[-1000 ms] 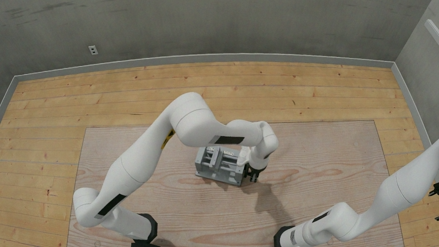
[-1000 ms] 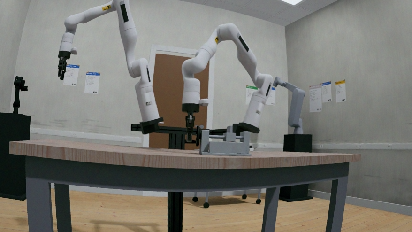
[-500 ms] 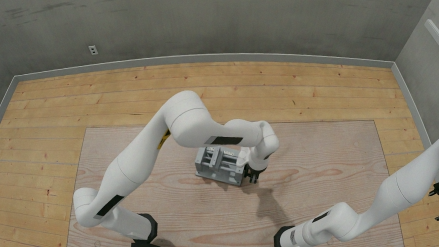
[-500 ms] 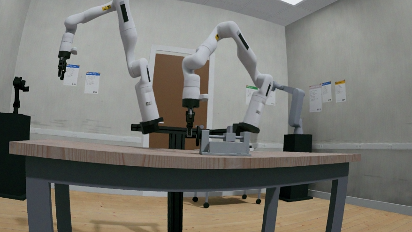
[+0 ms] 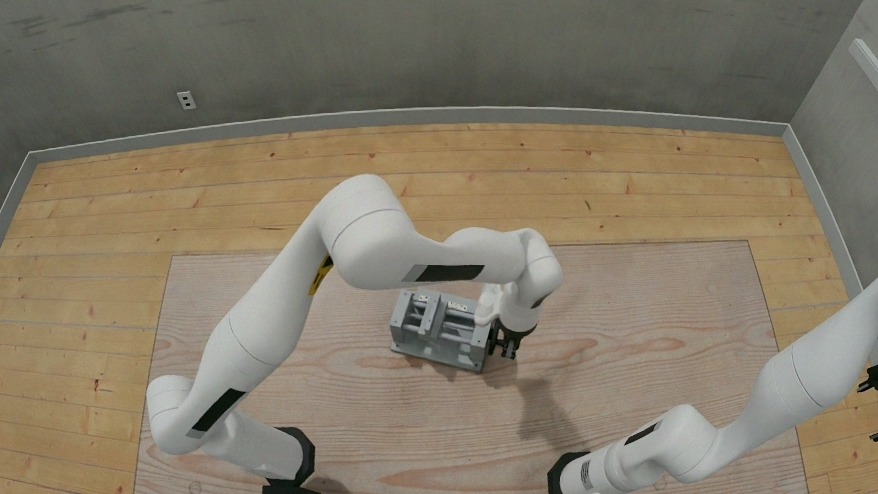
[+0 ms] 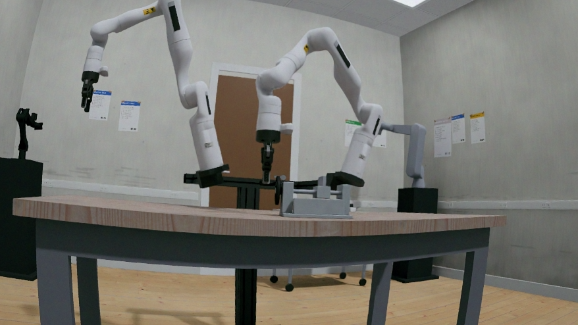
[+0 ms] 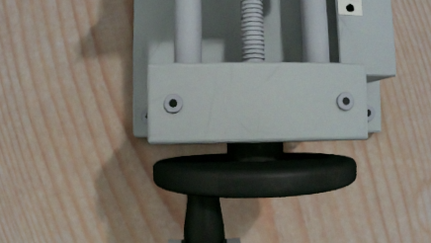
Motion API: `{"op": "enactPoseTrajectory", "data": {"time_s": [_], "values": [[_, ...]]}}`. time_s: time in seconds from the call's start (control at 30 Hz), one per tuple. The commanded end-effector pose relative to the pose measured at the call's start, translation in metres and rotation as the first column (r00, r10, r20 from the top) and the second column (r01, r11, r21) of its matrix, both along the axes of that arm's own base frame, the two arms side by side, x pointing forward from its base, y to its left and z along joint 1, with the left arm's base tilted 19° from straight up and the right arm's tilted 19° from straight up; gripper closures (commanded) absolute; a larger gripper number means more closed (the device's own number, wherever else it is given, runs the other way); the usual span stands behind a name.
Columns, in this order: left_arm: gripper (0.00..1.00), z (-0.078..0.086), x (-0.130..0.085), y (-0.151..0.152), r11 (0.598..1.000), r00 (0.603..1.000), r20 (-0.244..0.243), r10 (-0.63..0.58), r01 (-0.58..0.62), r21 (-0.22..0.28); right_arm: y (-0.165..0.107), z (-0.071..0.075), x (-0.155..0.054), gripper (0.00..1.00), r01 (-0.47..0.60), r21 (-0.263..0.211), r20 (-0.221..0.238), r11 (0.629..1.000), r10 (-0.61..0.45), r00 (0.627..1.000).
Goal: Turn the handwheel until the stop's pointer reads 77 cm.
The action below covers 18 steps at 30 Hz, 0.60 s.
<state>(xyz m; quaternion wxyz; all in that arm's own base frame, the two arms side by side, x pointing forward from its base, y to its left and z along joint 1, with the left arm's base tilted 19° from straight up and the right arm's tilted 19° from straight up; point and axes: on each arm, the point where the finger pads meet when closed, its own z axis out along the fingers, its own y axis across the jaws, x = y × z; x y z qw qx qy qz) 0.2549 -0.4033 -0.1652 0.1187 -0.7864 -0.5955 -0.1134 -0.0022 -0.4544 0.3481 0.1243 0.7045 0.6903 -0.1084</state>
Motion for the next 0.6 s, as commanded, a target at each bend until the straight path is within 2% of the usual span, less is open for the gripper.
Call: {"op": "enactPoseTrajectory", "data": {"time_s": [0.0,0.2,0.57], "values": [[0.842,0.008,0.007,-0.005,1.0,1.0,0.003,-0.002,0.002,-0.004,0.001,0.0,-0.001,0.002,-0.011,0.005,-0.008,1.0,0.011,1.0],[0.842,0.011,0.017,-0.009,1.0,1.0,0.002,-0.002,0.002,-0.003,0.001,0.0,-0.001,0.002,-0.011,0.005,-0.008,1.0,0.011,1.0],[0.842,0.007,0.031,-0.011,1.0,1.0,0.0,-0.002,0.002,0.001,0.001,0.0,-0.001,0.002,-0.011,0.005,-0.008,1.0,0.011,1.0]]}}
